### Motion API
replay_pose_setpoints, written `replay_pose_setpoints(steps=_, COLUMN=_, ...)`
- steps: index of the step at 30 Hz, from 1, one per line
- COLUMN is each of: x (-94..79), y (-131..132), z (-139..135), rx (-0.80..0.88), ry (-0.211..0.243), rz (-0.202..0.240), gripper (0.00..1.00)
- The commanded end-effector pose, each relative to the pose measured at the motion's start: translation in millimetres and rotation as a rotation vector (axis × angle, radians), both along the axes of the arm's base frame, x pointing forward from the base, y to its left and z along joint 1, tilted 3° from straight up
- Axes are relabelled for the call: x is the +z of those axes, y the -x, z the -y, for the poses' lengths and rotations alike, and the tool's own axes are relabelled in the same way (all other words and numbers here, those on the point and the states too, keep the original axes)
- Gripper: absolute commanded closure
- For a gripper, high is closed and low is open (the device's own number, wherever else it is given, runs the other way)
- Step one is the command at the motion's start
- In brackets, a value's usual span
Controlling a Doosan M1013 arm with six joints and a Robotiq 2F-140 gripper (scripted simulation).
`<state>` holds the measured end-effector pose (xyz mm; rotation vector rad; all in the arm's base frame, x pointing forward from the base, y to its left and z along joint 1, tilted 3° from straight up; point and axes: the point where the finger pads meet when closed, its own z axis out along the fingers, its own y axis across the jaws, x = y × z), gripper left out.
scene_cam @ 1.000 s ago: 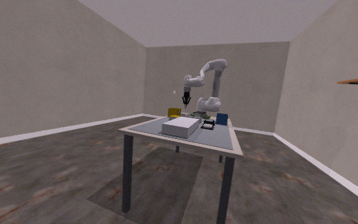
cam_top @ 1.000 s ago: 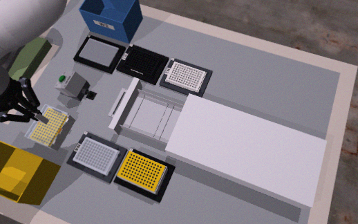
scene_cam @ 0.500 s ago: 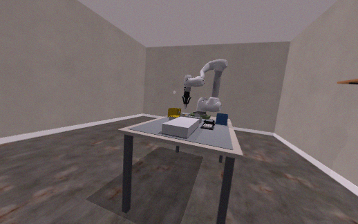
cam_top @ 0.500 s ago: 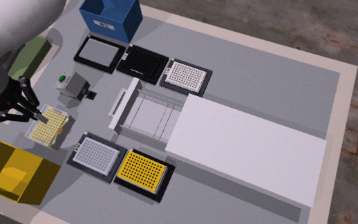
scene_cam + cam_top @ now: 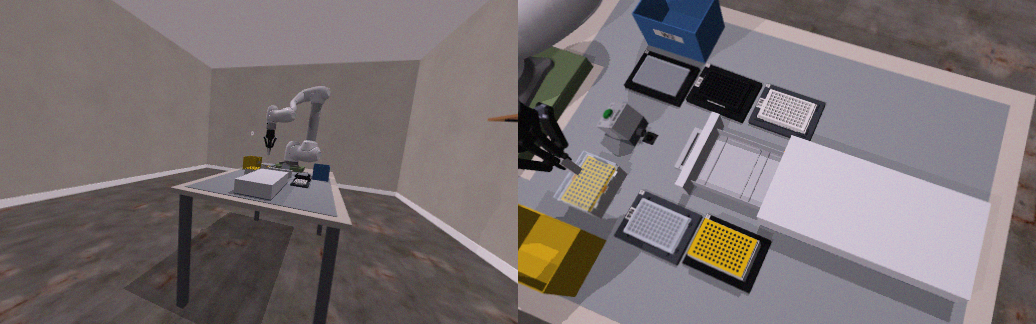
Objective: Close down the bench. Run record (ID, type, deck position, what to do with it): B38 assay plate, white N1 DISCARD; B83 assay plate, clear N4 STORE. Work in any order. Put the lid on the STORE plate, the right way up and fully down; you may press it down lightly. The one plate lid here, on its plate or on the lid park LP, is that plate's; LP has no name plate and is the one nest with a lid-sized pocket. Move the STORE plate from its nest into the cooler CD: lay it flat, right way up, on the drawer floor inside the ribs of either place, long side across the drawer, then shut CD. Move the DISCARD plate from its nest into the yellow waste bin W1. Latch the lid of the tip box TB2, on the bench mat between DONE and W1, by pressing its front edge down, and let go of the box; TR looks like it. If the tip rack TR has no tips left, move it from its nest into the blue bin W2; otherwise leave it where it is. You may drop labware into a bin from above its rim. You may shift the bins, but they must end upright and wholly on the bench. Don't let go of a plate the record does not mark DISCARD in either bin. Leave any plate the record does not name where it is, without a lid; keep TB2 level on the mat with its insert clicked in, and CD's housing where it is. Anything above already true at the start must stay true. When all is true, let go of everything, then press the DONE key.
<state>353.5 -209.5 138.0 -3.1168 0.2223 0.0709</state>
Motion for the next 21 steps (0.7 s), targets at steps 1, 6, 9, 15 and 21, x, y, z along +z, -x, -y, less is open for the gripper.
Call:
replay_pose_setpoints(steps=1, x=5.5, y=0, z=0, rx=0.000, ry=0.000, rz=0.000, gripper=1.00)
replay_pose_setpoints(steps=6, x=13.5, y=-1, z=0, rx=0.000, ry=0.000, rz=0.000, gripper=1.00)
replay_pose_setpoints(steps=9, x=19.5, y=-1, z=0, rx=0.000, ry=0.000, rz=0.000, gripper=1.00)
replay_pose_setpoints(steps=15, x=26.4, y=-1, z=0, rx=0.000, ry=0.000, rz=0.000, gripper=1.00)
replay_pose_setpoints(steps=21, x=26.4, y=-1, z=0, rx=0.000, ry=0.000, rz=0.000, gripper=1.00)
